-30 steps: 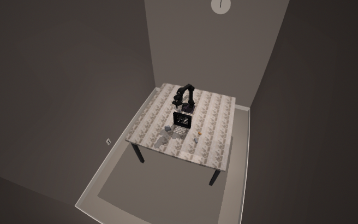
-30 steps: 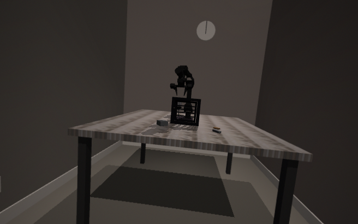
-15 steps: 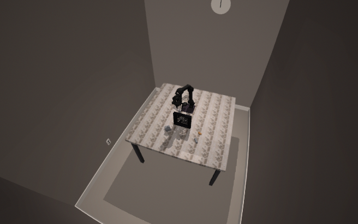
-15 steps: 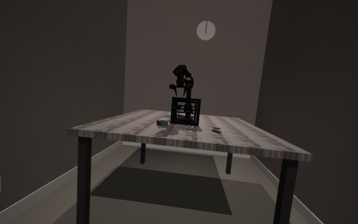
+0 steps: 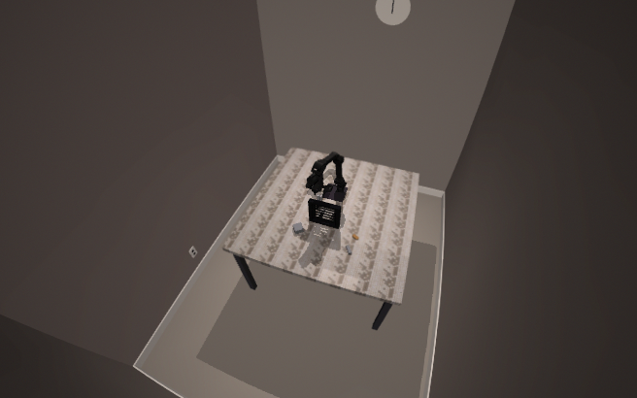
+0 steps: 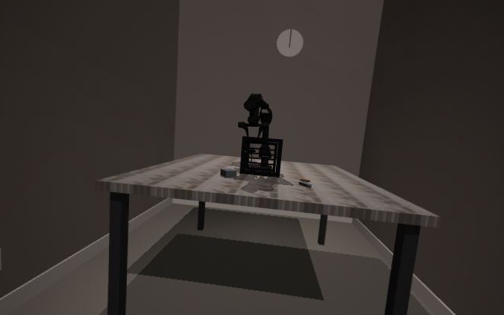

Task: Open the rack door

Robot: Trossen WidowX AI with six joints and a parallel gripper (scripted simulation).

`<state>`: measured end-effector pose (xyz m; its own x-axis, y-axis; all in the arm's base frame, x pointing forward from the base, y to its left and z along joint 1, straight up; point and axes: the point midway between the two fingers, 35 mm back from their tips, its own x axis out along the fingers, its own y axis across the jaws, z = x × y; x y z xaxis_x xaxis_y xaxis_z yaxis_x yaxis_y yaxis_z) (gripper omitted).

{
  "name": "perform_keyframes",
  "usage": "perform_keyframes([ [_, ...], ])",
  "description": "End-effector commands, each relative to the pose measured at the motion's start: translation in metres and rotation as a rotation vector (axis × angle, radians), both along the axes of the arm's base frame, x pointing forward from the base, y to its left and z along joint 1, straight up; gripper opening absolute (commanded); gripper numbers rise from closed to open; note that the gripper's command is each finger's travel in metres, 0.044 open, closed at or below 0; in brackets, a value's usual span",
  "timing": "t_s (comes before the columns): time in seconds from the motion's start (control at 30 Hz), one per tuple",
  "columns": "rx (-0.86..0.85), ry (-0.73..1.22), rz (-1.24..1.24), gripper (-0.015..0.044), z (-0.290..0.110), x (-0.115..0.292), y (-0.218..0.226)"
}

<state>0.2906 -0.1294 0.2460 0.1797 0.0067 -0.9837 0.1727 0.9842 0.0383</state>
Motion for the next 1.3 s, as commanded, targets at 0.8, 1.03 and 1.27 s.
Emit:
perform_keyframes([
  [0.8, -0.021, 0.15, -0.015, 0.0209, -0.041, 0.004, 0.001],
  [1.03, -0.021, 0.15, -0.015, 0.0084, -0.041, 0.004, 0.001],
  [1.27, -0.021, 0.15, -0.015, 0.0037, -0.041, 0.004, 0.001],
])
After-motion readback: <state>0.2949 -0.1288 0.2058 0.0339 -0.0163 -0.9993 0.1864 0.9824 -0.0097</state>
